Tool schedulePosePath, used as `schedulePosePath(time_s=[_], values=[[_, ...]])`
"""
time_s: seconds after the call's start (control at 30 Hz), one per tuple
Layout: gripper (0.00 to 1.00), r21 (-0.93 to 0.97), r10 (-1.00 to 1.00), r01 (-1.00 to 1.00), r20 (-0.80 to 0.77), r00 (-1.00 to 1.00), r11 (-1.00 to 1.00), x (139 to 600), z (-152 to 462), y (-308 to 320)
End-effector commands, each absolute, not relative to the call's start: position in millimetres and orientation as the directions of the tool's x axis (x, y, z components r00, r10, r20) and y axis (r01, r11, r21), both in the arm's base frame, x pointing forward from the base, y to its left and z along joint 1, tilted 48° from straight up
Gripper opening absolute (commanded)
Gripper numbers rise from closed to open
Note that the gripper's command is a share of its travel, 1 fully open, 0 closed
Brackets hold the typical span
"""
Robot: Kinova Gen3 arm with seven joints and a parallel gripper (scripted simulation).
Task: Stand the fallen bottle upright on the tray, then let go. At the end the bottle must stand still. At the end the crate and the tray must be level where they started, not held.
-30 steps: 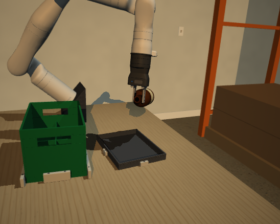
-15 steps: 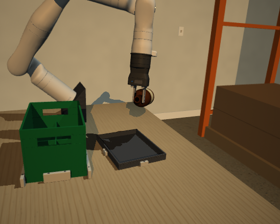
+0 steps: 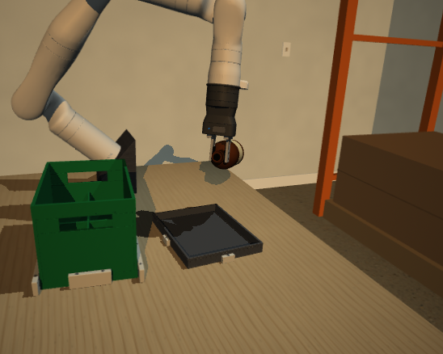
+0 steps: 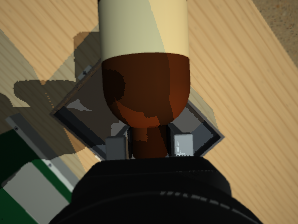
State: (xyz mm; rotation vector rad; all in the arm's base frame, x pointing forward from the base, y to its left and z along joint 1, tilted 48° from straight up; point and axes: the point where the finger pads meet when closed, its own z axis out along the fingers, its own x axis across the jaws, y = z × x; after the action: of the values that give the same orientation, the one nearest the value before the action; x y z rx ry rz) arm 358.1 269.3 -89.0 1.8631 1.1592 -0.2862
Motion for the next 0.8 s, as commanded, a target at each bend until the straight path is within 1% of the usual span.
schedulePosePath(time_s=[0.0,0.77], values=[[0.0,0.566,0.604,0.808,-0.592,0.534,-0.16,358.2,-88.4,270.6],[0.0,0.593,0.602,0.796,-0.593,0.534,-0.122,357.6,-89.1,270.2]])
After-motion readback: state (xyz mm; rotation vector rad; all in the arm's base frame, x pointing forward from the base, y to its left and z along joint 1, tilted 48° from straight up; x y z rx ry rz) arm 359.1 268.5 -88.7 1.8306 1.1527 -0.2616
